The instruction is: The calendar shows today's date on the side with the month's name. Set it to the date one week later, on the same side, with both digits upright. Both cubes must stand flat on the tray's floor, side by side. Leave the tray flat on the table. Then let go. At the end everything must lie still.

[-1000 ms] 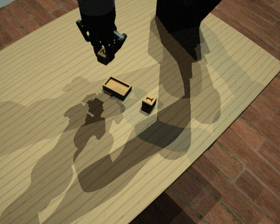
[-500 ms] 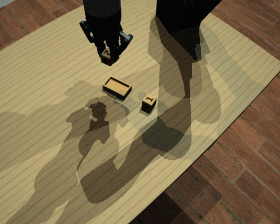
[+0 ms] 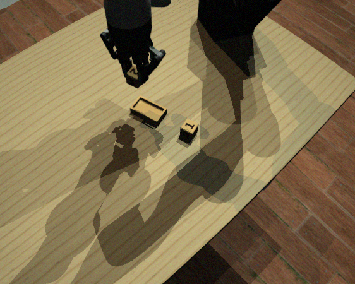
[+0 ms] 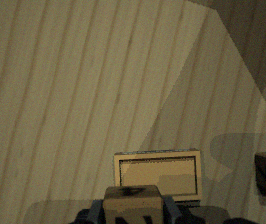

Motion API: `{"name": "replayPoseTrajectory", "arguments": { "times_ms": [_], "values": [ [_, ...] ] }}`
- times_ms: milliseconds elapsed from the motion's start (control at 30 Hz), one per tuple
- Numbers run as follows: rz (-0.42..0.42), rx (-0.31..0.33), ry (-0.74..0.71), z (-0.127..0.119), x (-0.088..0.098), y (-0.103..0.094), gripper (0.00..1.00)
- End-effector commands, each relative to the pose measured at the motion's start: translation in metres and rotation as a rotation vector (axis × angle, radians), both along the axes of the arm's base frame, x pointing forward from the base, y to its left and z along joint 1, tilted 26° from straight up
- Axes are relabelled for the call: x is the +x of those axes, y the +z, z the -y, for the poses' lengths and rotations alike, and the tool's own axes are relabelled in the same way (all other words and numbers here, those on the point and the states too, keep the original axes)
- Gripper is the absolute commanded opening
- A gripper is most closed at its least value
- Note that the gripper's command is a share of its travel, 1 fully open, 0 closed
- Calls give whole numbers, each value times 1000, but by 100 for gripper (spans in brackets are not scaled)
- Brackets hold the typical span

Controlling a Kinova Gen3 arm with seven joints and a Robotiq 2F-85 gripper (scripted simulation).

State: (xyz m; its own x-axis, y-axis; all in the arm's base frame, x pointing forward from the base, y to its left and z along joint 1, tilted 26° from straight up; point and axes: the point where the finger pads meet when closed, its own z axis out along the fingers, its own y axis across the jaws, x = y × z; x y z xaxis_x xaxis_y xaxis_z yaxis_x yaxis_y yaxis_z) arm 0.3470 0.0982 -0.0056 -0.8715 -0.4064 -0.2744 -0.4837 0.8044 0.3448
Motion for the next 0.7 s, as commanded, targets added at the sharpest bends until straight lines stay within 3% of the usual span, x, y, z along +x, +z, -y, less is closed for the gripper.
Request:
{"name": "replayPoseTrajectory", "arguments": {
  "times_ms": [0,300,667],
  "values": [
    [-4,-1,18,-10,-3,-8,26],
    [-4,-1,18,-22,-1,-32,26],
    [-4,-1,18,-27,-1,-43,26]
  ]
}}
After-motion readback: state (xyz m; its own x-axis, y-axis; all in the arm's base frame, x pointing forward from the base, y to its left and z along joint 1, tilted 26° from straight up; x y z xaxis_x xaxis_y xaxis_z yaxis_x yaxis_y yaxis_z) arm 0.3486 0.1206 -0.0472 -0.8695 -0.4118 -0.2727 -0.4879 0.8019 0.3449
